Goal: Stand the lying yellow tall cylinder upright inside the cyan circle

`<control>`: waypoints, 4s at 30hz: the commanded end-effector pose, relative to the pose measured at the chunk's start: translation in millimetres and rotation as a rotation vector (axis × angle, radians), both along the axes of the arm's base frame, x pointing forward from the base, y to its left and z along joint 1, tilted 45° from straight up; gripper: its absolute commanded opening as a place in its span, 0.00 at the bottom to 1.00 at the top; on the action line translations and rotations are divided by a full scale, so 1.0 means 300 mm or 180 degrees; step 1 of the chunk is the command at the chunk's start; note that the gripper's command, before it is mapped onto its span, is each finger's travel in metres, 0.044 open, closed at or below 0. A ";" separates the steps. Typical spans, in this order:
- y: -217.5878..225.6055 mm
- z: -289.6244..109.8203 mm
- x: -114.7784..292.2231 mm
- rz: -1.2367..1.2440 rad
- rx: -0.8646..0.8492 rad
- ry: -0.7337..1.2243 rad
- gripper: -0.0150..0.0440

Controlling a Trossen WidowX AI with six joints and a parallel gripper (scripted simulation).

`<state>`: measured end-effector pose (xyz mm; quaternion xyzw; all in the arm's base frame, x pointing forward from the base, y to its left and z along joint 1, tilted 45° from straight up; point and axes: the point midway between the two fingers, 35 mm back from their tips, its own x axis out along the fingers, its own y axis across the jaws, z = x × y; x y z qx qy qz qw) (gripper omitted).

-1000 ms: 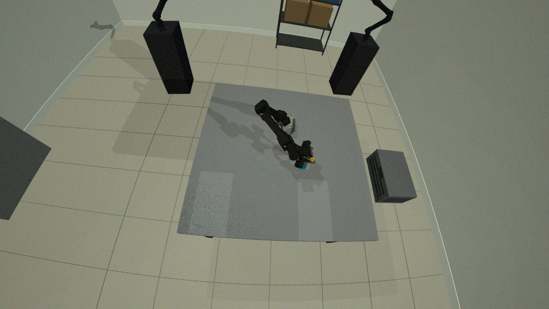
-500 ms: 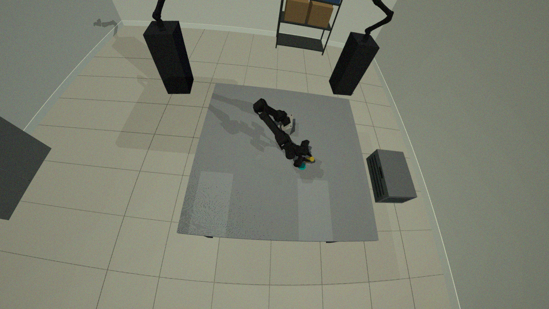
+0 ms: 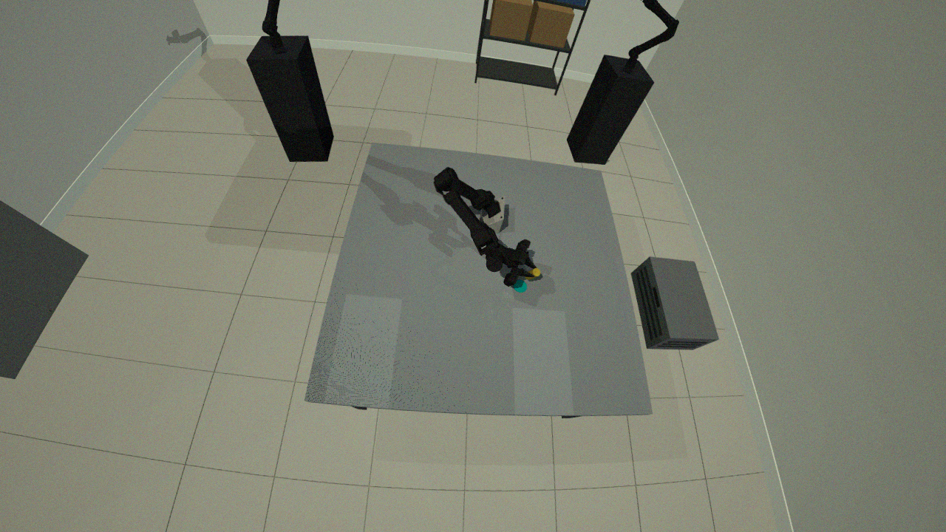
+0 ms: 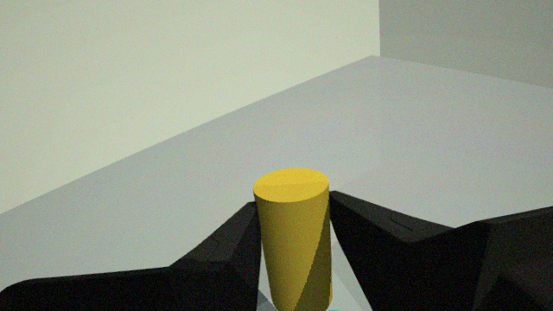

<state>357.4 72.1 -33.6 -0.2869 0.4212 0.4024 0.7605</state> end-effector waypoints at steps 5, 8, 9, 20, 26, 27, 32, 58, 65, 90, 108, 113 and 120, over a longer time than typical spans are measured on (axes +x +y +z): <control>0.001 0.025 -0.005 0.0088 0.0116 -0.0189 0.43; -0.001 0.032 -0.008 0.0114 0.0152 -0.0252 0.43; -0.001 0.034 -0.009 0.0122 0.0164 -0.0274 0.43; -0.007 0.060 -0.023 0.0218 0.0286 -0.0513 0.43; -0.009 0.075 -0.033 0.0273 0.0345 -0.0648 0.43; -0.010 0.077 -0.034 0.0282 0.0355 -0.0670 0.43; -0.012 0.088 -0.042 0.0323 0.0394 -0.0769 0.43; -0.109 -0.004 -0.056 0.0312 0.0369 -0.0743 0.43; -0.185 -0.086 -0.077 0.0321 0.0376 -0.0752 0.43; -0.260 -0.172 -0.096 0.0288 0.0357 -0.0733 0.57; -0.181 -0.085 -0.068 0.0307 0.0359 -0.0741 0.93; -0.086 0.013 -0.054 0.0322 0.0382 -0.0763 0.93; -0.052 0.031 -0.040 0.0266 0.0353 -0.0651 0.93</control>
